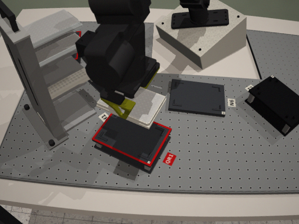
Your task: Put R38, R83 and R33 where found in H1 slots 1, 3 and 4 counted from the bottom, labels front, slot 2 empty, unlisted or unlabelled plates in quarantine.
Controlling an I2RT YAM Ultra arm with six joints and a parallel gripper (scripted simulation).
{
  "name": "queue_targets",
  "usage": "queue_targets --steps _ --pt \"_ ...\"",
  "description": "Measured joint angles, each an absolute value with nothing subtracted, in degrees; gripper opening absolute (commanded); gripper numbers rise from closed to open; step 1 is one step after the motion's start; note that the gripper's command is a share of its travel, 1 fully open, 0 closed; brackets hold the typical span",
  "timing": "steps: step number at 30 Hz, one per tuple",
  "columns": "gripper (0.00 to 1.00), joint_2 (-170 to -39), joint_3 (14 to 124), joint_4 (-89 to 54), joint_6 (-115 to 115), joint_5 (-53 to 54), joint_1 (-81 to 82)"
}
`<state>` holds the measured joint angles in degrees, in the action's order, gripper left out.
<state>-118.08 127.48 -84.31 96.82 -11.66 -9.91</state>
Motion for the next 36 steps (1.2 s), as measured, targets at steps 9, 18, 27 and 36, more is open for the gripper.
queue_targets --steps 9,18,27,36 --pt "0.85 -117.78 122.85 -79.33 96.29 -11.51 -10.48" --pt "0.85 -117.73 119.00 -74.87 95.74 -11.31 -11.03" --pt "0.85 -117.80 118.04 -72.53 95.50 -11.18 -11.03" --pt "0.85 -117.75 117.21 -72.18 95.48 -11.18 -11.03"
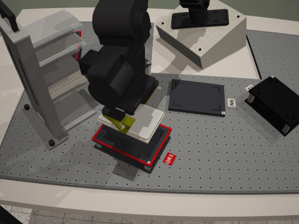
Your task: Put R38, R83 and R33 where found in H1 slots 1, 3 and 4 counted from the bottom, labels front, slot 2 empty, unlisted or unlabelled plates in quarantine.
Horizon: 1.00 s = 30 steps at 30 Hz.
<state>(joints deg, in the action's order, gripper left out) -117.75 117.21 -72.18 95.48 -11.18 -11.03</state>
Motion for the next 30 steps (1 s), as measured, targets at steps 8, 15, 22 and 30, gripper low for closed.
queue_targets --steps 8,15,22,30 --pt "0.85 -117.78 117.21 -72.10 95.46 -11.18 -11.03" --pt "0.85 -117.80 116.62 -71.96 95.44 -11.18 -11.03" --pt "0.85 -117.49 116.64 -71.92 95.39 -11.18 -11.03" --pt "0.85 -117.45 116.64 -71.92 95.37 -11.18 -11.03"
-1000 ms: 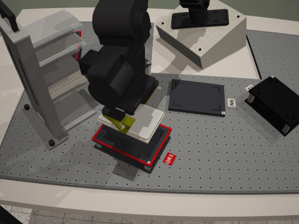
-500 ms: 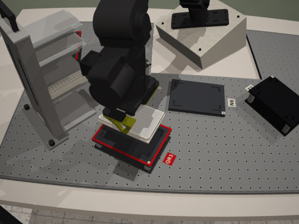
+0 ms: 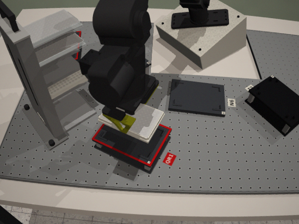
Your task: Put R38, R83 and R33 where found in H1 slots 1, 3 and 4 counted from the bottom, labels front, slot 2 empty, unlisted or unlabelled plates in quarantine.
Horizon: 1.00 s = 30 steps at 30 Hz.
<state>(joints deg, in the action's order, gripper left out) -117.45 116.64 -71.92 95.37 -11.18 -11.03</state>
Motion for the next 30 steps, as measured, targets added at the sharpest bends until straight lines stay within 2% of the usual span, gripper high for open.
queue_targets --steps 30 --pt "0.85 -117.43 113.65 -68.58 95.00 -11.07 -11.44"
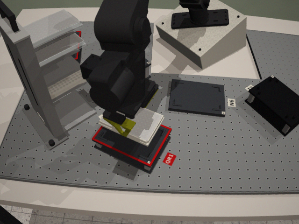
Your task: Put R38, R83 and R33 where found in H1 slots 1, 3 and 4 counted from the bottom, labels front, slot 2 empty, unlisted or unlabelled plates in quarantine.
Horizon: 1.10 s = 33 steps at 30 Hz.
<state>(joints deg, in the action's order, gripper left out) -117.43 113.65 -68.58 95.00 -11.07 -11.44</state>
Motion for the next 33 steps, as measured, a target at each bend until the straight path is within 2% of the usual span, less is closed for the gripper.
queue_targets --steps 33 --pt "0.85 -117.82 110.32 -64.36 94.56 -10.96 -11.92"
